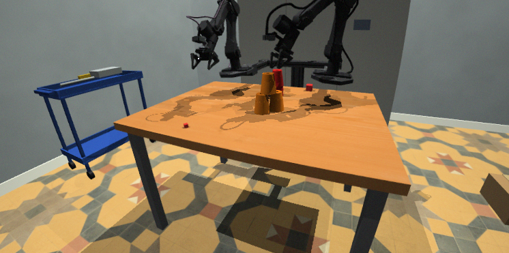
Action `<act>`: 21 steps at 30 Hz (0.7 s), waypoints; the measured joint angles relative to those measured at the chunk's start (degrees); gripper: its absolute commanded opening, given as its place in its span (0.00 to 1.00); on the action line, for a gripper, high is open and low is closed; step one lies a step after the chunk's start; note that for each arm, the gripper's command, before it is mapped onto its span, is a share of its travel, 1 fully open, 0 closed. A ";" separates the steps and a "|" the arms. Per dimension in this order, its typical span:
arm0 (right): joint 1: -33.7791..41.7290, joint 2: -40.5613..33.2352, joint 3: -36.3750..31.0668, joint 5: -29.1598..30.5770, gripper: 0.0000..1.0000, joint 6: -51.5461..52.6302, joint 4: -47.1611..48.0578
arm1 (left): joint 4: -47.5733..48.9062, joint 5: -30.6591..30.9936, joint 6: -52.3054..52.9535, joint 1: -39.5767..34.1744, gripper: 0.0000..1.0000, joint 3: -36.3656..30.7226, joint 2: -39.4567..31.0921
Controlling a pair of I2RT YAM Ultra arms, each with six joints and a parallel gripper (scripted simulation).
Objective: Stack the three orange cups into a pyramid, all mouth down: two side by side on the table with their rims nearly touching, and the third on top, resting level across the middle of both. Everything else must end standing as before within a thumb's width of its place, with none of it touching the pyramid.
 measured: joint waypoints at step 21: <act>-16.98 4.81 -4.04 -7.23 1.00 -6.62 12.61 | 2.82 2.91 -0.22 4.83 1.00 -0.04 -1.73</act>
